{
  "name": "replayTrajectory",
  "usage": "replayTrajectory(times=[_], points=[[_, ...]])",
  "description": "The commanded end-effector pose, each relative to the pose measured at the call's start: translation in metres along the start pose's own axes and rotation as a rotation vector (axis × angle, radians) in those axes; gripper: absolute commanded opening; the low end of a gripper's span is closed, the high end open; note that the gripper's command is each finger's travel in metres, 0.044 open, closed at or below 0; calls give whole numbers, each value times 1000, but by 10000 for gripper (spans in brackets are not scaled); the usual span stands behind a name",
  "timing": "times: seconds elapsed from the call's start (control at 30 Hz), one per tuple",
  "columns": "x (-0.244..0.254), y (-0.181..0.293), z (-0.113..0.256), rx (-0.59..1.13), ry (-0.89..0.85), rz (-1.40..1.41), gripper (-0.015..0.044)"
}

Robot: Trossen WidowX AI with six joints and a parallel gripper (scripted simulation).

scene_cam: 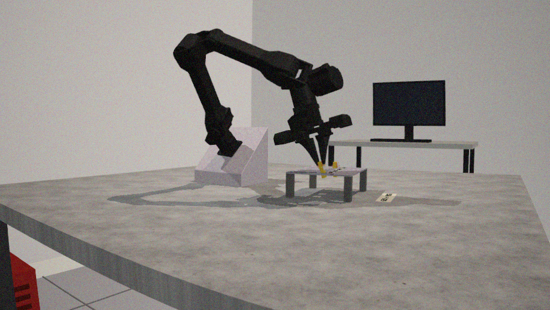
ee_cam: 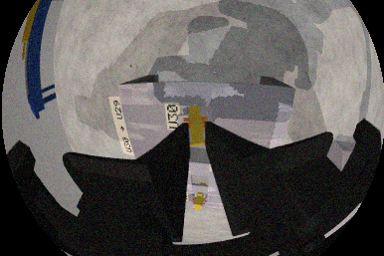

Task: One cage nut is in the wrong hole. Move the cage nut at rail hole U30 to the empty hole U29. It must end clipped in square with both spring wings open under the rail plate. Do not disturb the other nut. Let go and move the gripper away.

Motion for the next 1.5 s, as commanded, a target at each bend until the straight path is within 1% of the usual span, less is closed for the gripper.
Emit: replayTrajectory(times=[0.0,1.47], points=[[1,-1,0,-3,8,-6,29],[2,-1,3,0,26,-6,29]])
Point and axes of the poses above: the point midway between the two fingers, 35 mm back from their tips, its own z axis back along the fingers, its own x axis across the jaws, y = z × x, the point moved 4 cm from there along z, back along the fingers, and after that the axes turned 10 degrees about z, right-handed, at the moved point
